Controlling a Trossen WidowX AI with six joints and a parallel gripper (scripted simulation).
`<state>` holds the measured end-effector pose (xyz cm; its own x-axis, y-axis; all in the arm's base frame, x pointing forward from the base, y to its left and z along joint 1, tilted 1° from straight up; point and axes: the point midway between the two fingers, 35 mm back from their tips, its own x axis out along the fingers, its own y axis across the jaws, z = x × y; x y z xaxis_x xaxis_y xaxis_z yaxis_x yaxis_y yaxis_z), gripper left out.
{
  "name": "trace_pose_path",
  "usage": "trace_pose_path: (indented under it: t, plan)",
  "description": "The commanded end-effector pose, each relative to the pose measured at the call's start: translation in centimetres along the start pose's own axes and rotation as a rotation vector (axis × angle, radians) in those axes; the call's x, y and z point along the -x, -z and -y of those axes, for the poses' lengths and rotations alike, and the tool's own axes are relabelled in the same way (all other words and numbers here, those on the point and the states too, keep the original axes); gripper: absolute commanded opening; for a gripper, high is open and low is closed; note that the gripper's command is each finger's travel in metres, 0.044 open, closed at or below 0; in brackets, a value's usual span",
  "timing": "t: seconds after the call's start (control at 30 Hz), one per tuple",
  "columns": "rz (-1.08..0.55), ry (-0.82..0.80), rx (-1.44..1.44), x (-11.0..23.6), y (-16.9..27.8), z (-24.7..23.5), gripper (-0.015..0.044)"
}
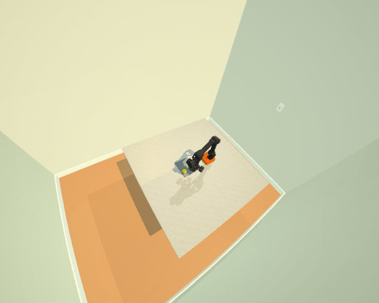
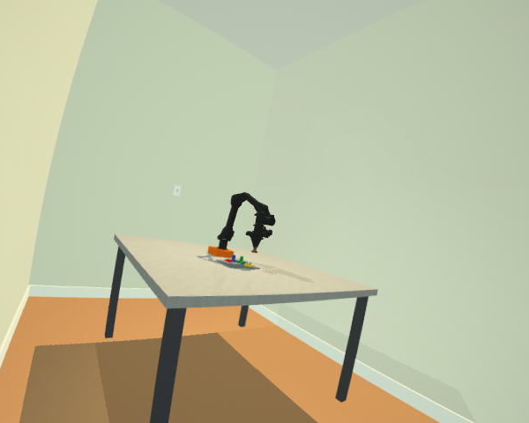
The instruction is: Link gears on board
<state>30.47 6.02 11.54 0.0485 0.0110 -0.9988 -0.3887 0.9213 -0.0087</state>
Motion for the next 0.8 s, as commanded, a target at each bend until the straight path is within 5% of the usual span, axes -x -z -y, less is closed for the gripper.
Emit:
trace_pose_path:
  t: [0.0, 0.77]
  plan:
    - [-0.006, -0.001, 0.005, -0.5, 0.1, 0.7, 0.0]
    - [-0.009, 0.005, 0.018, -2.7, 0.5, 6.0, 0.0]
